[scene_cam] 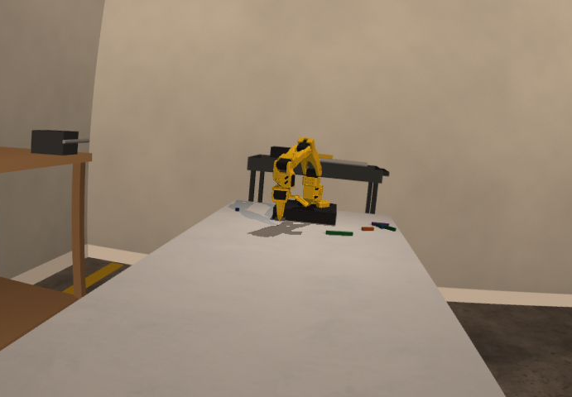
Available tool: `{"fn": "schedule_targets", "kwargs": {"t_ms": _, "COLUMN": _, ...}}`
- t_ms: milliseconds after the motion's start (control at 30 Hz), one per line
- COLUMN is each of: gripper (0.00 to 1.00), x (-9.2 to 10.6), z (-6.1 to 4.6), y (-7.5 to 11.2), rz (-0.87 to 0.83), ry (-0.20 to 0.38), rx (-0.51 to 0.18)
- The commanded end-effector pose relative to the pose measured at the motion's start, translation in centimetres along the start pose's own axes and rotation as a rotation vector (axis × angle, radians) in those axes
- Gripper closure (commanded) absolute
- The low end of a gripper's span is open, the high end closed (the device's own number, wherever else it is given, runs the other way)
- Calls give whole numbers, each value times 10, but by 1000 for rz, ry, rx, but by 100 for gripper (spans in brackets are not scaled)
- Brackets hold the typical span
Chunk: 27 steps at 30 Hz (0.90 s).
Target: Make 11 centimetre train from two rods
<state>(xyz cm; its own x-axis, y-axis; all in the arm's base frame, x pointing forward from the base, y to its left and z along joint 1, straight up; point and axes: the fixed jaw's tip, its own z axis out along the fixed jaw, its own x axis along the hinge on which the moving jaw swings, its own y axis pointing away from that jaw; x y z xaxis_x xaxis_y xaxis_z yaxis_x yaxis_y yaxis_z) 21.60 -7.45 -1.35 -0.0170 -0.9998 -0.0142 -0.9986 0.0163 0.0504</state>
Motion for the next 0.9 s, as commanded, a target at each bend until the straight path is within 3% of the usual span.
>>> {"fn": "schedule_targets", "kwargs": {"t_ms": 0, "gripper": 100, "x": 3, "z": -12, "y": -5, "rz": -19, "ry": 17, "rx": 59}}
{"fn": "schedule_targets", "kwargs": {"t_ms": 867, "gripper": 100, "x": 3, "z": -8, "y": -5, "rz": -19, "ry": 17, "rx": 59}}
